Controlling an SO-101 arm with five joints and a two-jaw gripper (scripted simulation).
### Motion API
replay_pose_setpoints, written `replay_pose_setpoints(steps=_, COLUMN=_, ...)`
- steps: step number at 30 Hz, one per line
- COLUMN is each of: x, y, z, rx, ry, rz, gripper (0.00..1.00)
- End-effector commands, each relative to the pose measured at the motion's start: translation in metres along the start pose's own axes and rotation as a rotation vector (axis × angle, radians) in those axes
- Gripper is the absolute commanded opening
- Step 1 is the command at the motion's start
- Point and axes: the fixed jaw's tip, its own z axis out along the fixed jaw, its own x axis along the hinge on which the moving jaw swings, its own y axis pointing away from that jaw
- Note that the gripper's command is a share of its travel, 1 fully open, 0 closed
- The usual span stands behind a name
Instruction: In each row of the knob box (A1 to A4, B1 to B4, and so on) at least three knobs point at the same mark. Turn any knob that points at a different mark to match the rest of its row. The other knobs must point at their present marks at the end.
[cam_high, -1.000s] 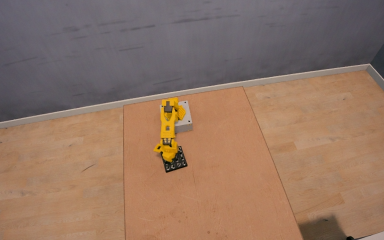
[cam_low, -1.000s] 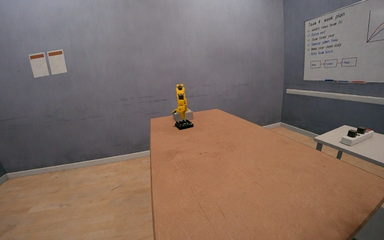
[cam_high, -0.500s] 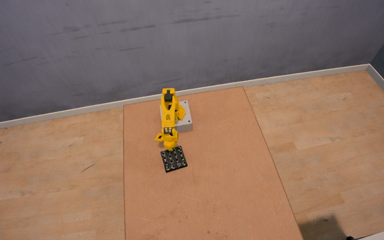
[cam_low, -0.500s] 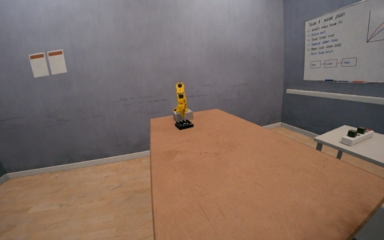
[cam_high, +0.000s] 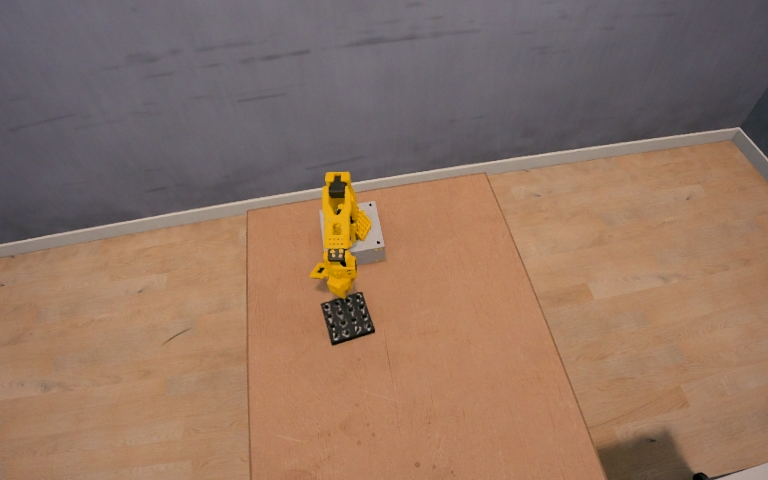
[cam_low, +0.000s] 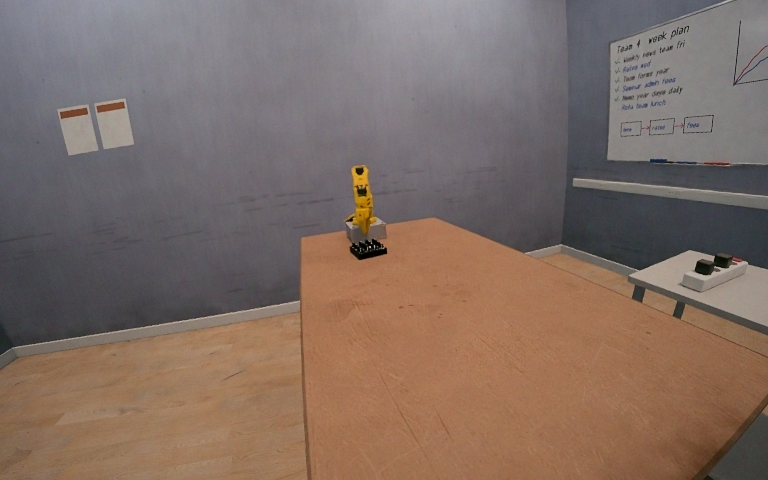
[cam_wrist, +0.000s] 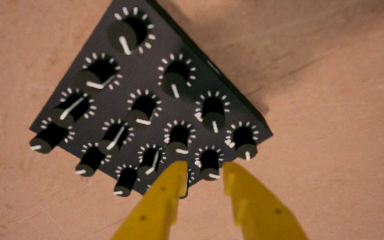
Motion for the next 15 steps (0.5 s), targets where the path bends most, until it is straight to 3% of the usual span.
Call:
replay_pose_setpoints(steps=1, x=-0.0007, y=-0.0013, z=0.0004, rx=-0.003, ry=0.002, rz=0.002, gripper=0.08)
replay_pose_setpoints(steps=15, x=0.0012, y=-0.002, z=-0.0001, rx=-0.003, ry=0.003, rz=0.045, gripper=0.09)
